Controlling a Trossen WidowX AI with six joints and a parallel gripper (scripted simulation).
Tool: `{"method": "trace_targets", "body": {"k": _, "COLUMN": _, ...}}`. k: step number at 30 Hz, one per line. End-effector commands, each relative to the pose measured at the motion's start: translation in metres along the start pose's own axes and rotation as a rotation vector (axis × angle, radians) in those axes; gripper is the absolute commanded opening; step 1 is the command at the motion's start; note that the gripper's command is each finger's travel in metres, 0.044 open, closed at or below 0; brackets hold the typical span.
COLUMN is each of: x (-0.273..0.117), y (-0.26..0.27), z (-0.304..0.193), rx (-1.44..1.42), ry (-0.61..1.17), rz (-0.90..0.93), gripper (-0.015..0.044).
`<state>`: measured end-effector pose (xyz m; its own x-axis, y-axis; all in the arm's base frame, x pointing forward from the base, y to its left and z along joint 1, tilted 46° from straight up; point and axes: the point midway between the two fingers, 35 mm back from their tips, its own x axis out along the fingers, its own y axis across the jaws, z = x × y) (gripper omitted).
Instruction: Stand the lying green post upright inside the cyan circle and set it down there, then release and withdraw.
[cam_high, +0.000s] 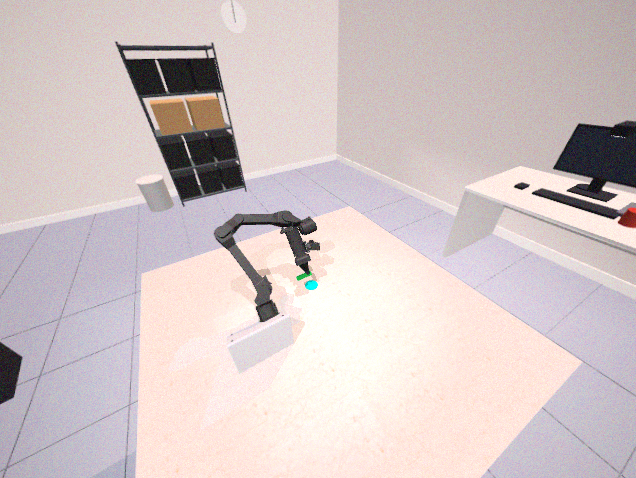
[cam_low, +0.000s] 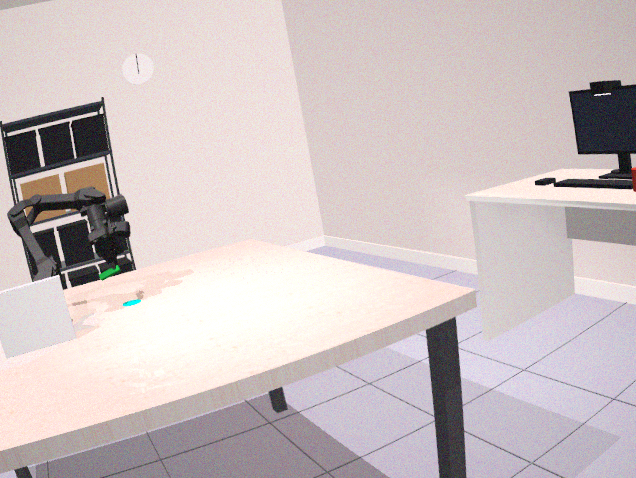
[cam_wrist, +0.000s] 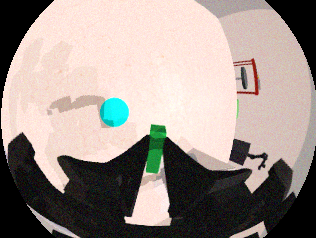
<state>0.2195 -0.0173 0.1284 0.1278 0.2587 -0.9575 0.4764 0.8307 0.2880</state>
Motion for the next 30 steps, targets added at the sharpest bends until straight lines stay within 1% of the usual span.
{"method": "trace_targets", "body": {"k": 1, "x": 0.0012, "y": -0.0009, "z": -0.0010, "rx": 0.002, "ry": -0.021, "rz": -0.019, "gripper": 0.0023}}
{"method": "trace_targets", "body": {"k": 30, "x": 0.0048, "y": -0.0025, "z": -0.0014, "rx": 0.003, "ry": -0.179, "rz": -0.107, "gripper": 0.0023}}
